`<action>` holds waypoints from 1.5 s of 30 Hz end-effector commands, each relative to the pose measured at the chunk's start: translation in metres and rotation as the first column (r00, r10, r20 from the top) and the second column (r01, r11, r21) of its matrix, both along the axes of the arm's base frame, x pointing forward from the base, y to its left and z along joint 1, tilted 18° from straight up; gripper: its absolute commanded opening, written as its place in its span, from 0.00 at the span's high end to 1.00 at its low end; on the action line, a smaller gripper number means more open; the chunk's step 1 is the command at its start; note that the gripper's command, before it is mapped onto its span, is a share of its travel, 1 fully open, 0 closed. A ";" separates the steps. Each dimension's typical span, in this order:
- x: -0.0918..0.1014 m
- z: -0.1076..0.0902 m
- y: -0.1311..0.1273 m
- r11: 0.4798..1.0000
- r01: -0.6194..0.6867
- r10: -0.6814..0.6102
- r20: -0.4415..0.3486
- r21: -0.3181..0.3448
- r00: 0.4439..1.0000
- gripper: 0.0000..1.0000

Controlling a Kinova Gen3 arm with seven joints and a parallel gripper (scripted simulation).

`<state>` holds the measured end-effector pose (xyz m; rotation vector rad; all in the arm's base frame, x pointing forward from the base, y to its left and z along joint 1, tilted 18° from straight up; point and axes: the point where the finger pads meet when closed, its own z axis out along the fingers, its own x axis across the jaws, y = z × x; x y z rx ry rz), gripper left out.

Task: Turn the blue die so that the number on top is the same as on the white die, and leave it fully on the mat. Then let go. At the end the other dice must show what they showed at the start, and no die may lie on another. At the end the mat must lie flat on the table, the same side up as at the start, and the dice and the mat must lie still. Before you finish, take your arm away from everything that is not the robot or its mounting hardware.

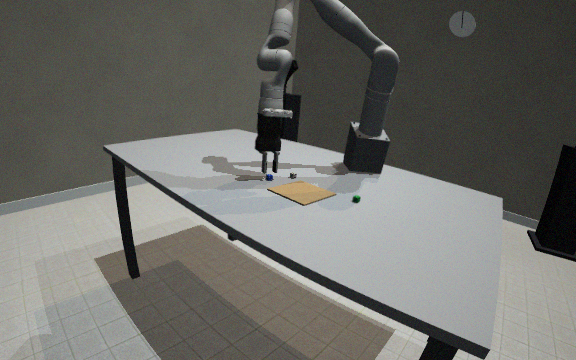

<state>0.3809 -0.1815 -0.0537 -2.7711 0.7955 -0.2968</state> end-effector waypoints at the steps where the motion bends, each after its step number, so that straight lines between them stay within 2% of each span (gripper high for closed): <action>1: 0.000 0.000 -0.001 1.000 0.000 0.000 0.001 -0.001 1.000 0.36; 27: 0.000 0.000 0.000 1.000 0.000 0.000 0.001 -0.001 1.000 0.36; 45: 0.005 -0.016 0.002 1.000 0.000 0.000 0.001 -0.001 1.000 0.36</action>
